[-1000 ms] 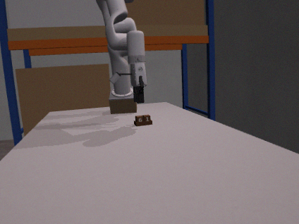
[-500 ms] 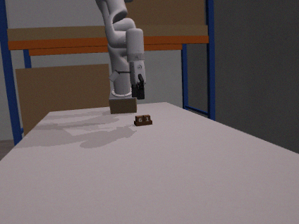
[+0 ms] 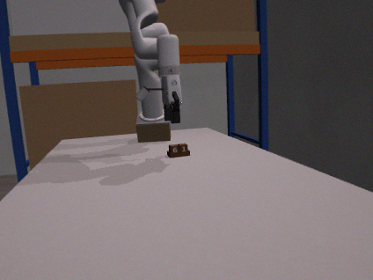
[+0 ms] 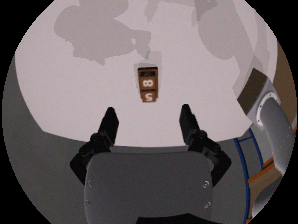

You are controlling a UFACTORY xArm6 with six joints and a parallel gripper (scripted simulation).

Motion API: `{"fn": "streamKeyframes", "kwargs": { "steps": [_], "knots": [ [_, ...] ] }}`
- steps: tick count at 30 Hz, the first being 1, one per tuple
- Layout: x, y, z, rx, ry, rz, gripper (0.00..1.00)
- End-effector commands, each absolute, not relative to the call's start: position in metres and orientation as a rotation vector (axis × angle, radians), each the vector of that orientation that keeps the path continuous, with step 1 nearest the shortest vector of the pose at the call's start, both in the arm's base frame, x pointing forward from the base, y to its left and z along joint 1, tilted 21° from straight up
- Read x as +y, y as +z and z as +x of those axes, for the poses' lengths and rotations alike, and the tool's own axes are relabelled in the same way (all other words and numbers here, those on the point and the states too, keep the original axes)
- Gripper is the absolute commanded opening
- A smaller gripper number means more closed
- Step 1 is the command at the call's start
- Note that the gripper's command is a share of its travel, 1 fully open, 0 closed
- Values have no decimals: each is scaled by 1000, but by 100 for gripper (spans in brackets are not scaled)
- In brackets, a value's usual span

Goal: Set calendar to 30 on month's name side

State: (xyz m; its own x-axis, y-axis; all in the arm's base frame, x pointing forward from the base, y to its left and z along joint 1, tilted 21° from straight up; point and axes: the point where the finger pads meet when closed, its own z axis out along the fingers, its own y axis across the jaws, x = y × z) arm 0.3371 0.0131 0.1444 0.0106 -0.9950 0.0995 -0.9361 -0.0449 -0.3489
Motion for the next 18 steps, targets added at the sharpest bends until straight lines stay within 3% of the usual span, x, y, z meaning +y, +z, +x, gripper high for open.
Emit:
{"fn": "streamKeyframes", "kwargs": {
  "steps": [1,18],
  "knots": [
    [14,150,337,2032,-478,-2091,100],
    [19,201,317,2032,-478,-2091,100]
  ]
}}
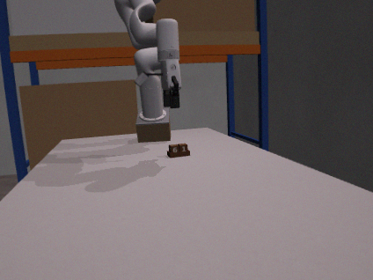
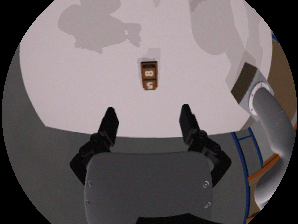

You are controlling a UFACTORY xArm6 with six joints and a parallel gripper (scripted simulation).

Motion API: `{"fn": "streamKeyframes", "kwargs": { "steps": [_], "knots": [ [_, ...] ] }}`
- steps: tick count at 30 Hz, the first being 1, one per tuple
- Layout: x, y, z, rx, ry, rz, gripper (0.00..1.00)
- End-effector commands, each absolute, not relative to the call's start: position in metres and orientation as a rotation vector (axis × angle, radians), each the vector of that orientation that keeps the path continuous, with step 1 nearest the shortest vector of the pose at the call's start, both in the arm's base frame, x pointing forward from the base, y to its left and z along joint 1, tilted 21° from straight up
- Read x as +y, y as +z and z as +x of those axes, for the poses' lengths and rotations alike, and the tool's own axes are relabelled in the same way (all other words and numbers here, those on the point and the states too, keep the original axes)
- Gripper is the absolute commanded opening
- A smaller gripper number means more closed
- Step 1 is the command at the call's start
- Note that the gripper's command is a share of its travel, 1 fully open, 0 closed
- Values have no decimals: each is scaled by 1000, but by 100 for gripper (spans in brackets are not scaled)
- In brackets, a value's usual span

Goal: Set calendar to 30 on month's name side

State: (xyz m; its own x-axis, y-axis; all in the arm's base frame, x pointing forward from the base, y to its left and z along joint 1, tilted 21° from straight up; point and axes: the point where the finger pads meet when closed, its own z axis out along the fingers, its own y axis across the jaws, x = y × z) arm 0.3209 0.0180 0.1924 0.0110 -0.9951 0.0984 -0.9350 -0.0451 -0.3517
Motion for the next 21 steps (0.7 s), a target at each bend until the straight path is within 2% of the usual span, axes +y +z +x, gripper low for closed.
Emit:
{"fn": "streamKeyframes", "kwargs": {
  "steps": [1,21],
  "knots": [
    [19,203,316,2032,-478,-2091,100],
    [19,207,315,2032,-478,-2091,100]
  ]
}}
